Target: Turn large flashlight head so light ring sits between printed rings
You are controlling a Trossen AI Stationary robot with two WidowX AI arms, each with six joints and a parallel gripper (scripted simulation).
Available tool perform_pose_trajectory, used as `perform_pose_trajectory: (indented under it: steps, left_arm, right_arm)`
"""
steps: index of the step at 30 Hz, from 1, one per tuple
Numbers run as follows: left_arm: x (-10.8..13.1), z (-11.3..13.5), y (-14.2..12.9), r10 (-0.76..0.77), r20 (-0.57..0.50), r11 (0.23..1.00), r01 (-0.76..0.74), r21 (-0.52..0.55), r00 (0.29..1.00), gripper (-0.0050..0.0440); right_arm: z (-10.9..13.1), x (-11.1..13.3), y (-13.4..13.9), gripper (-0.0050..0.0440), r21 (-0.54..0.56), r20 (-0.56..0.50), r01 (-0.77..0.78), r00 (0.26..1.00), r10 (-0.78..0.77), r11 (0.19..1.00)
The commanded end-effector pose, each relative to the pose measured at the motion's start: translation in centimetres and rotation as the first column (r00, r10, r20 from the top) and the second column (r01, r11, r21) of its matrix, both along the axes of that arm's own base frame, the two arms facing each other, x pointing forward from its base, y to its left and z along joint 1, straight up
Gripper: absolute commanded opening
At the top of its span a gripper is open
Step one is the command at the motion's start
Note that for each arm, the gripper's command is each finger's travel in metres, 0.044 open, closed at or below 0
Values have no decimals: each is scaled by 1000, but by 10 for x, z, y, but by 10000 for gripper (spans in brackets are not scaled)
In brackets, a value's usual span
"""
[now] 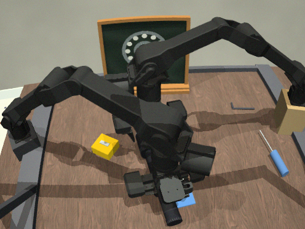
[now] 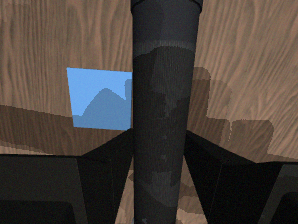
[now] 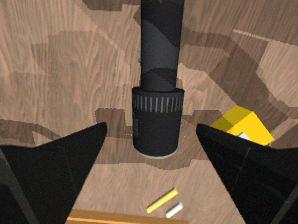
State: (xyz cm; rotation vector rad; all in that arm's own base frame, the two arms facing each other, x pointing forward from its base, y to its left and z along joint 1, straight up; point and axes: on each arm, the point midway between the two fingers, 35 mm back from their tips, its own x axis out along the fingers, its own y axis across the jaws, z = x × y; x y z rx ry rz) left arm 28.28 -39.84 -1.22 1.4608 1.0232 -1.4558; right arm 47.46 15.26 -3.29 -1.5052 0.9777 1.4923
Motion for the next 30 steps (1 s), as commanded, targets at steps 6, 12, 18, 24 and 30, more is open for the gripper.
perform_pose_trajectory:
  steps: [6, 12, 18, 24, 30]
  left_arm:
    - [2, 13, -4, -1, 15, 1000, 1, -29, 1000, 130]
    - [2, 13, -4, -1, 15, 1000, 1, -29, 1000, 130]
    - [2, 13, -4, -1, 15, 1000, 1, -29, 1000, 130]
    - [2, 13, -4, -1, 15, 1000, 1, -29, 1000, 130]
    - [2, 13, -4, -1, 15, 1000, 1, -29, 1000, 130]
  right_arm:
    - [32, 8, 2, 440, 16, 57, -1, 998, 0, 1000]
    - [32, 8, 2, 440, 15, 53, -1, 999, 0, 1000]
    - [30, 7, 2, 440, 13, 50, -1, 999, 0, 1000]
    - [26, 5, 1, 440, 12, 44, -1, 999, 0, 1000]
    - [26, 5, 1, 440, 40, 100, -3, 995, -1, 999]
